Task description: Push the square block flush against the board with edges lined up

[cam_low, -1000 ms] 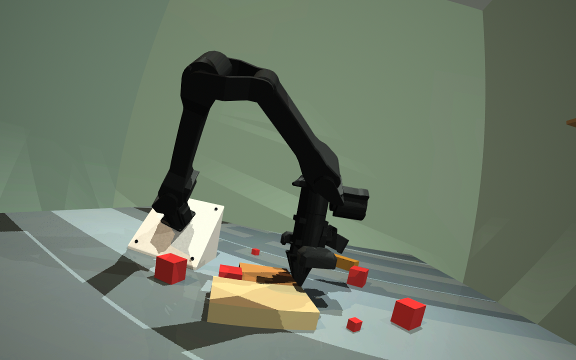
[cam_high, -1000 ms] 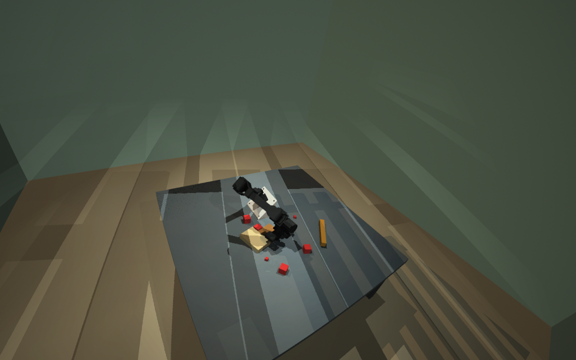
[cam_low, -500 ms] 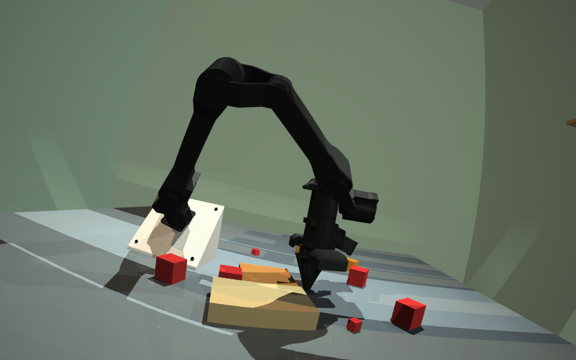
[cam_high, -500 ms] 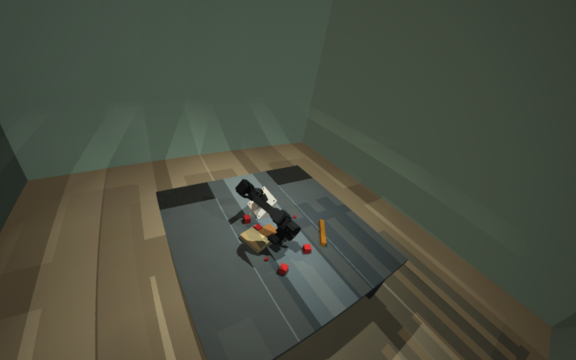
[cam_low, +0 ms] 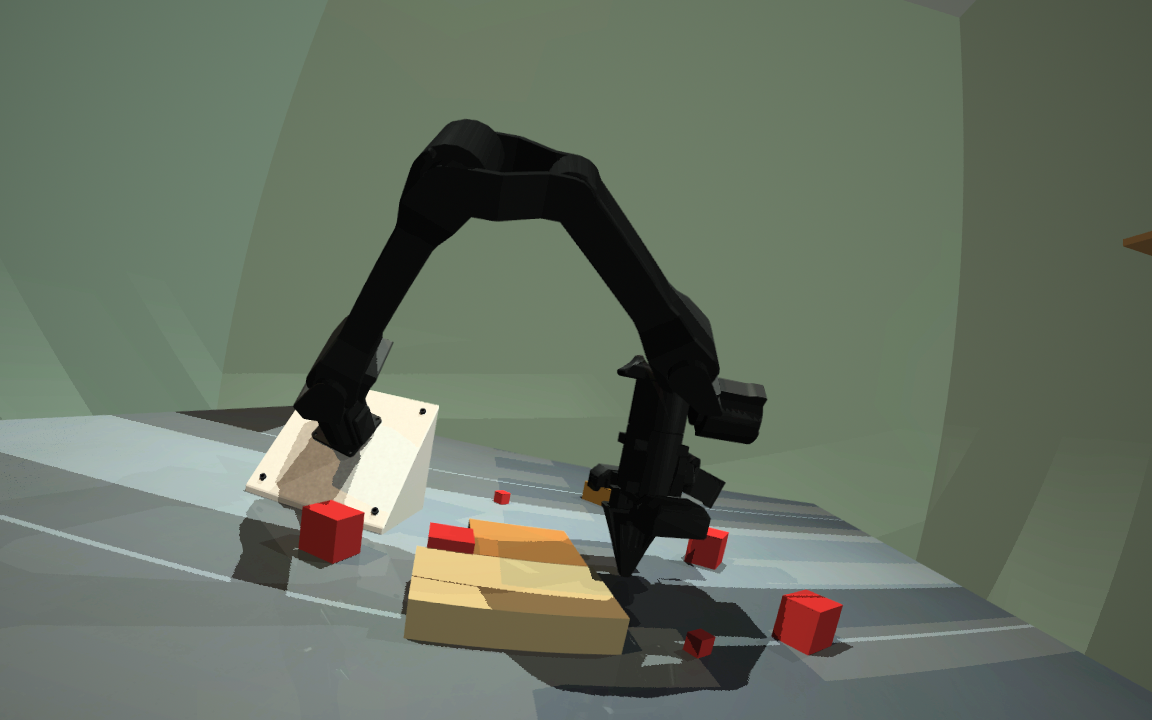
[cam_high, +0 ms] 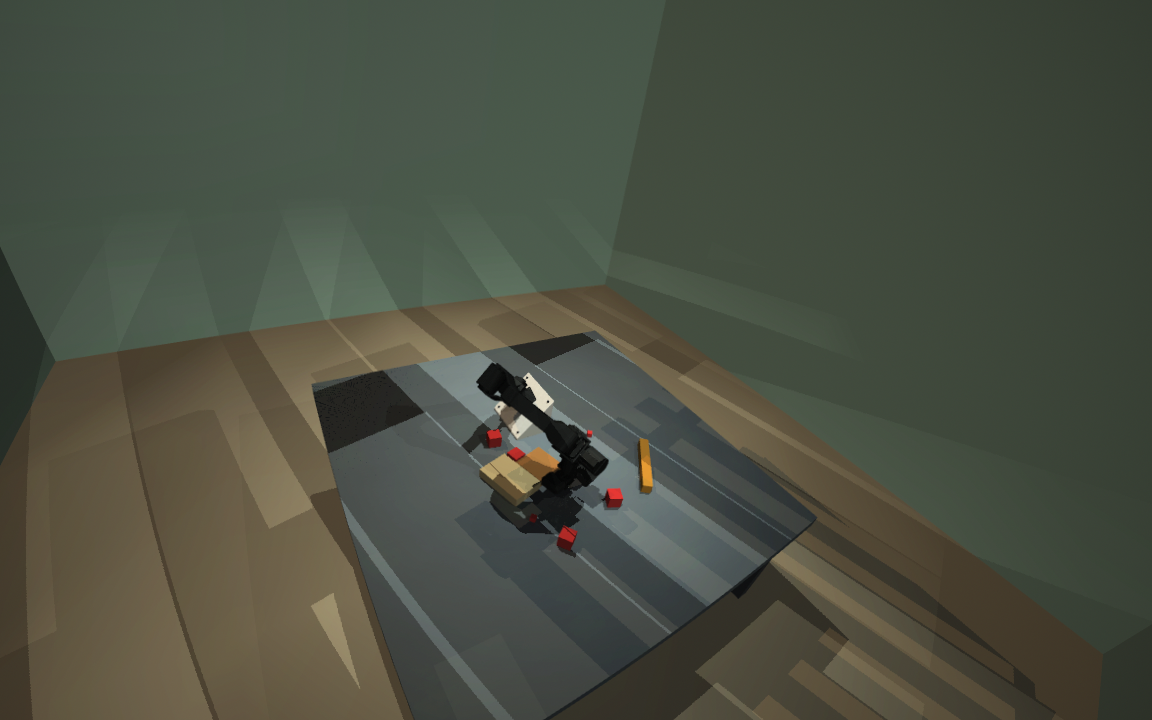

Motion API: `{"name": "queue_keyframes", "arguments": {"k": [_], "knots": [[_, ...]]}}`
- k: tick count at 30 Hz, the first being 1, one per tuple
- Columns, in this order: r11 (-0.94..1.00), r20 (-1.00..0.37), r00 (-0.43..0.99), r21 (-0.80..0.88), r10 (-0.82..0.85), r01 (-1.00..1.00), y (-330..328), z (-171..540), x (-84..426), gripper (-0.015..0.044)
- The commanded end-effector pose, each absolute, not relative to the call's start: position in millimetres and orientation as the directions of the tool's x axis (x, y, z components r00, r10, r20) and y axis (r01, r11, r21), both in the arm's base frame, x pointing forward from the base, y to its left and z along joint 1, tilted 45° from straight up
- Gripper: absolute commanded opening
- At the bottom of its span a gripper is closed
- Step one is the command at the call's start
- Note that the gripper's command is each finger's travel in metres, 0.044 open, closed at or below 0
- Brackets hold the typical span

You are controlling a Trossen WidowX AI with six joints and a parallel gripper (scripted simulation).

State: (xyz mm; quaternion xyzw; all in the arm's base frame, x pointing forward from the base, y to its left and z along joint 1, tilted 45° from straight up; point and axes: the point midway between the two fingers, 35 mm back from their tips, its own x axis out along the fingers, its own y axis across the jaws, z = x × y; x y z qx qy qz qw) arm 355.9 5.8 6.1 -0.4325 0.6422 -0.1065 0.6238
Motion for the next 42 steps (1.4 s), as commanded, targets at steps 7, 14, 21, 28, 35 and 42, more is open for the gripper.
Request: {"name": "queue_keyframes", "arguments": {"k": [7, 14, 21, 28, 35, 42], "knots": [[0.607, -0.711, 0.156, -0.677, -0.686, -0.416, 44.9, 46.2, 346.6, 0.0], [0.604, -0.711, 0.163, -0.678, -0.684, -0.42, 26.3, 61.4, 355.4, 0.0], [0.605, -0.707, 0.159, -0.683, -0.69, -0.409, -29.6, 122.6, 365.1, 0.0], [0.606, -0.707, 0.158, -0.682, -0.689, -0.409, -37.6, 113.7, 368.0, 0.0], [0.605, -0.706, 0.158, -0.684, -0.691, -0.409, -66.9, 83.8, 374.4, 0.0], [0.605, -0.706, 0.158, -0.684, -0.691, -0.409, -69.8, 85.3, 368.4, 0.0]]}}
